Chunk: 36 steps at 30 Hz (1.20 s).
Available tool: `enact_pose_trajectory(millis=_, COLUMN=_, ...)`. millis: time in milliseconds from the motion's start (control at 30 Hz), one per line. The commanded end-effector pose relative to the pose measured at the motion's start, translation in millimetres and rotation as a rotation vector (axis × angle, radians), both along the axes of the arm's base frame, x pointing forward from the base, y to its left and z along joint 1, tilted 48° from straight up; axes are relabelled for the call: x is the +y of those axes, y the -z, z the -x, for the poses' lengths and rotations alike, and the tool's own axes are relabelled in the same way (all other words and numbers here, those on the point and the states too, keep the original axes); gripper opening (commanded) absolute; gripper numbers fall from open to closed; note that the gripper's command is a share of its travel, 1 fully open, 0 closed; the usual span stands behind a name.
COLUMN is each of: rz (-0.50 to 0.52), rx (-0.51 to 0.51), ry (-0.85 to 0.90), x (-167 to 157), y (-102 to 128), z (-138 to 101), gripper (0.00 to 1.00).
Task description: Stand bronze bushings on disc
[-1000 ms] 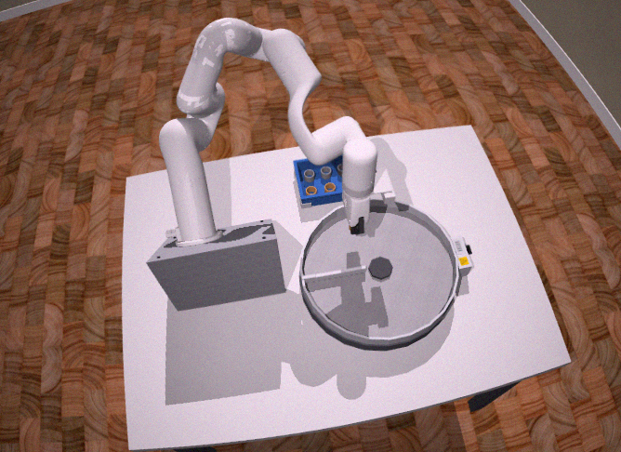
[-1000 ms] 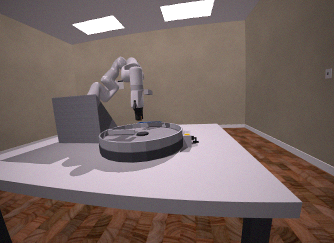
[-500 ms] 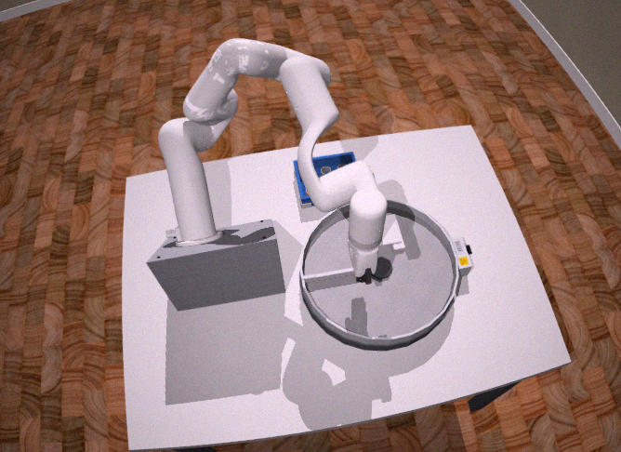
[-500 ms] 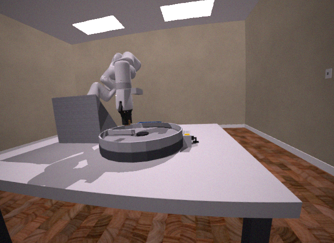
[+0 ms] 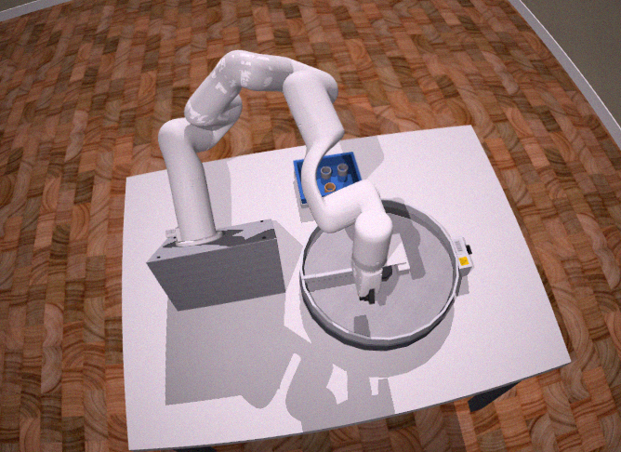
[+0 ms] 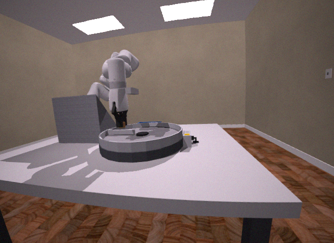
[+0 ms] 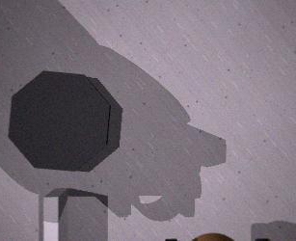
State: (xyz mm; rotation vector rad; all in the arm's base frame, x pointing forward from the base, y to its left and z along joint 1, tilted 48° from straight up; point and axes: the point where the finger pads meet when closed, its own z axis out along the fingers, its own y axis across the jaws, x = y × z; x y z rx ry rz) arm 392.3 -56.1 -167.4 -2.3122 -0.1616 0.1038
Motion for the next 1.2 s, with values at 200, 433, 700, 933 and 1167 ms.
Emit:
enact_pose_trajectory(millis=200, rz=0.002, rx=-0.003, ry=0.001, x=-2.5, y=0.4, z=-1.6, gripper=0.0)
enact_pose_trajectory(millis=433, rz=0.002, rx=-0.003, ry=0.001, x=1.3, y=4.2, z=-0.9, gripper=0.0)
enact_pose_trajectory(millis=700, rz=0.002, rx=-0.003, ry=0.001, x=15.1, y=18.1, z=1.4, gripper=0.0)
enact_pose_trajectory(millis=933, rz=0.002, rx=-0.003, ry=0.001, x=15.1, y=18.1, z=1.4, gripper=0.0)
enact_pose_trajectory(millis=1167, rz=0.002, rx=-0.003, ry=0.001, x=16.1, y=19.0, z=1.6, gripper=0.0)
